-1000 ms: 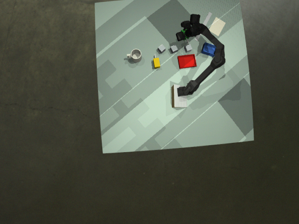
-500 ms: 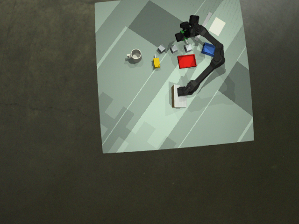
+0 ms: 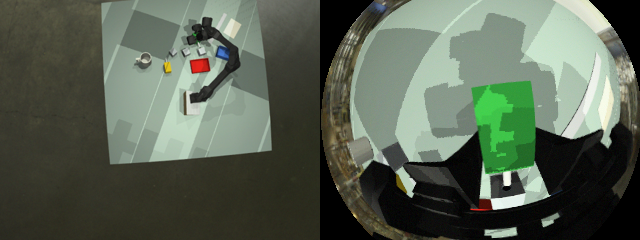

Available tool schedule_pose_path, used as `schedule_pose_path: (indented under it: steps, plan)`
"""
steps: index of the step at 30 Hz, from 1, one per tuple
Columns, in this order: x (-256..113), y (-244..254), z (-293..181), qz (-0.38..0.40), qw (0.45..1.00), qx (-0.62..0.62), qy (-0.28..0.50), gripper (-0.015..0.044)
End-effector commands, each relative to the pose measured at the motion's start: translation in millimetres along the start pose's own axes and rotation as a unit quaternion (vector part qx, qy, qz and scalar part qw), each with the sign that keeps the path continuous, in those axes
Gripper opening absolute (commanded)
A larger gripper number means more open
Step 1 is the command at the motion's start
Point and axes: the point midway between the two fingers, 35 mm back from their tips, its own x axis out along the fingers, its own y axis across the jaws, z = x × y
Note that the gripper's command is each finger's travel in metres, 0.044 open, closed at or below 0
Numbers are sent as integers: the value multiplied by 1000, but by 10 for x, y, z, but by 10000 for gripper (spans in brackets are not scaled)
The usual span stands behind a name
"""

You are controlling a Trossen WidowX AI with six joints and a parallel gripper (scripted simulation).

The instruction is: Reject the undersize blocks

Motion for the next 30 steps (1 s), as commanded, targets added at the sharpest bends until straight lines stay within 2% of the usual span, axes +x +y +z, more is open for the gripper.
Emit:
schedule_pose_path:
  steps: [1,30]
  plan:
    - [19,18,6,2,1000,-2,-2,0]
    - [-9,-16,-94,2,1000,-3,-6,0]
